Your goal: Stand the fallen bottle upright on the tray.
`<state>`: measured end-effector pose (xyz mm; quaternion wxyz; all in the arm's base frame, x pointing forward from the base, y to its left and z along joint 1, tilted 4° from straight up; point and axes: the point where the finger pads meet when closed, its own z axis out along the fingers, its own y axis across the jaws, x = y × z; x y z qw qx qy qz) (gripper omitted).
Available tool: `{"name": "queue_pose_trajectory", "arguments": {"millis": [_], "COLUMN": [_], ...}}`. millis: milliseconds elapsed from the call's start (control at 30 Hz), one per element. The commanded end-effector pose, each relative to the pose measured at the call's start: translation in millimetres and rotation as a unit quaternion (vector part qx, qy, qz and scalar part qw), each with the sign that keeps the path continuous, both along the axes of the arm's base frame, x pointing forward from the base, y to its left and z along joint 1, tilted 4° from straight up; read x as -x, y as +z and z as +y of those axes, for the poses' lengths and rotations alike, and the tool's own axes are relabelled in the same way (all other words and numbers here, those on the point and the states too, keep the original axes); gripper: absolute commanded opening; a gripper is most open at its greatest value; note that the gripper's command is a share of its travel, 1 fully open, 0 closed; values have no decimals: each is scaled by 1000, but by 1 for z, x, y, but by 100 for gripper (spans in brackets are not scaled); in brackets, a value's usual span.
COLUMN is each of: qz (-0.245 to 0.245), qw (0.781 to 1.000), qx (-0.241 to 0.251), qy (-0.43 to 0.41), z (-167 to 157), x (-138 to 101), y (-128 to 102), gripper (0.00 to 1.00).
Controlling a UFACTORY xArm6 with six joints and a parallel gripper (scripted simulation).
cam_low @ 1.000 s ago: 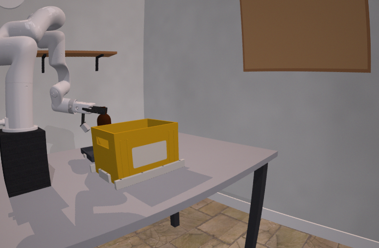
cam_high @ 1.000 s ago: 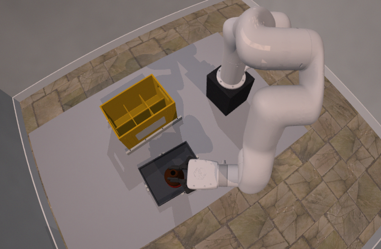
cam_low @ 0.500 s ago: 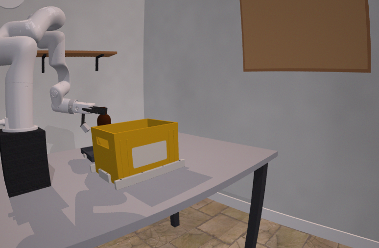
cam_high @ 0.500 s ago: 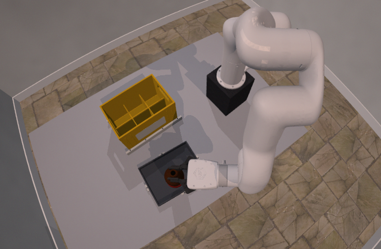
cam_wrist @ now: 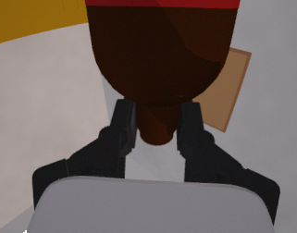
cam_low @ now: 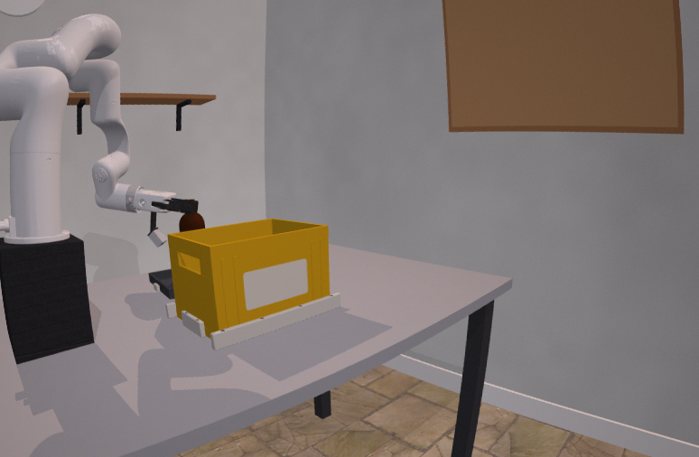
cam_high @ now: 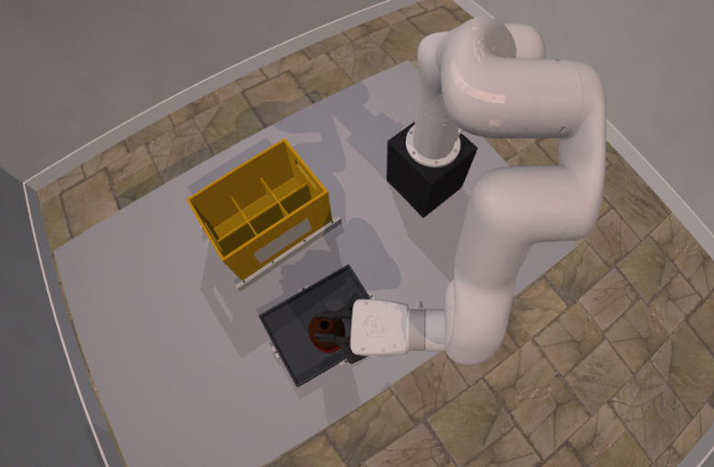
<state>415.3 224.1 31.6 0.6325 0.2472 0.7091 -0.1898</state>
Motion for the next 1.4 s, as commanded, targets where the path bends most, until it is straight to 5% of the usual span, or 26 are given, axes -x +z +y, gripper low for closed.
{"name": "queue_pose_trajectory", "arguments": {"millis": [0,1367], "qz": [-1,-1], "qw": [1000,1000], "qx": [-1,-1], "qy": [0,0], "z": [1,1], "x": [-1,-3], "y": [-2,-43], "gripper": [0,0]}}
